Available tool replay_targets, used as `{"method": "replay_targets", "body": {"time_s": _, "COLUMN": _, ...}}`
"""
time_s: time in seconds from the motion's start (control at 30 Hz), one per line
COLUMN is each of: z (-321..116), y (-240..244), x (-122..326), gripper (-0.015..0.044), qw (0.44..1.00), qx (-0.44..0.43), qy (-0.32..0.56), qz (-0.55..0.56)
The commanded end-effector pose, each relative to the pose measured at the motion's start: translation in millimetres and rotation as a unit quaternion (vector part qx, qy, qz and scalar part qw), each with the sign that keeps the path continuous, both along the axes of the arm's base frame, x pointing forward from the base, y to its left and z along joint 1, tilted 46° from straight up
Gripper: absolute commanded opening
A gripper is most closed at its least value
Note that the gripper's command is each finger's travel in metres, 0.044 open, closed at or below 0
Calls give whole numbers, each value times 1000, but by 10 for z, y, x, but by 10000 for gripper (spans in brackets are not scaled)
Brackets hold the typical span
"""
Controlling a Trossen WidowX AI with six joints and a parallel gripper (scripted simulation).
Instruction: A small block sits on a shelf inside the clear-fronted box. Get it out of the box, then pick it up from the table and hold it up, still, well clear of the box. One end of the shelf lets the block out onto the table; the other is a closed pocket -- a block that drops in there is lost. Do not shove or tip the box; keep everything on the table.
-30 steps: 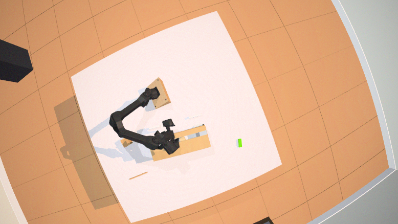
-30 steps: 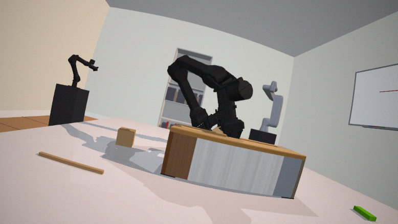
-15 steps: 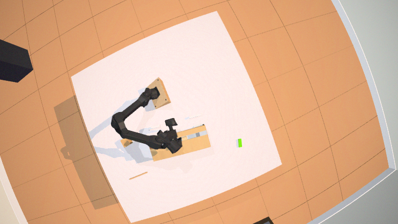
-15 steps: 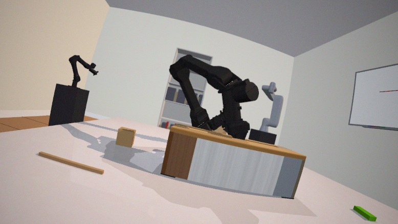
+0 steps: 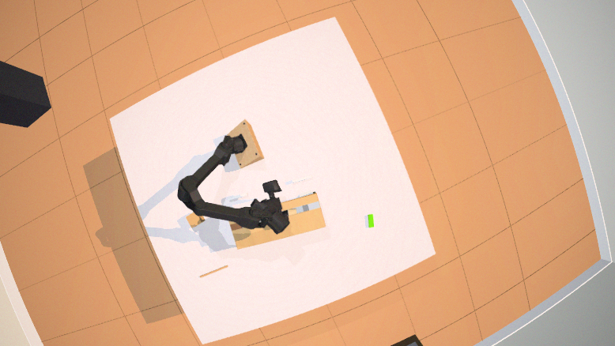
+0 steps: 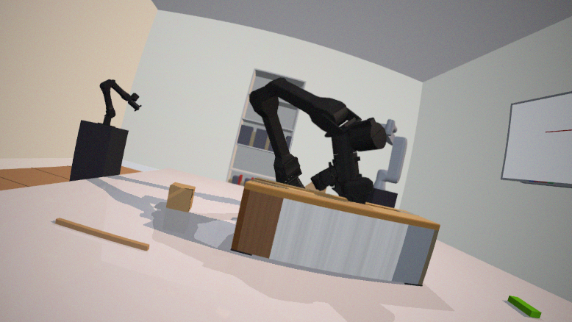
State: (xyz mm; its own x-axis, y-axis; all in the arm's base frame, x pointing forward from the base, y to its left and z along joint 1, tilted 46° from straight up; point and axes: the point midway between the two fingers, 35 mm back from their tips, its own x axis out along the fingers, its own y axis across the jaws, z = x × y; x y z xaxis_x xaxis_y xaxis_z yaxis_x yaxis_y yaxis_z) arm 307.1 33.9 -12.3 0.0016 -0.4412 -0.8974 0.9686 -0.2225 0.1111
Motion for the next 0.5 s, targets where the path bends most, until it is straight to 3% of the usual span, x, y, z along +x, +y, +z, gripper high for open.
{"method": "replay_targets", "body": {"time_s": 0.0, "z": -48, "y": 73, "x": 42, "gripper": 400, "qw": 1000, "qx": 4, "qy": -4, "qz": -1}}
{"method": "replay_targets", "body": {"time_s": 0.47, "z": -249, "y": 270, "x": 111, "gripper": 400, "qw": 1000, "qx": 5, "qy": -5, "qz": -1}}
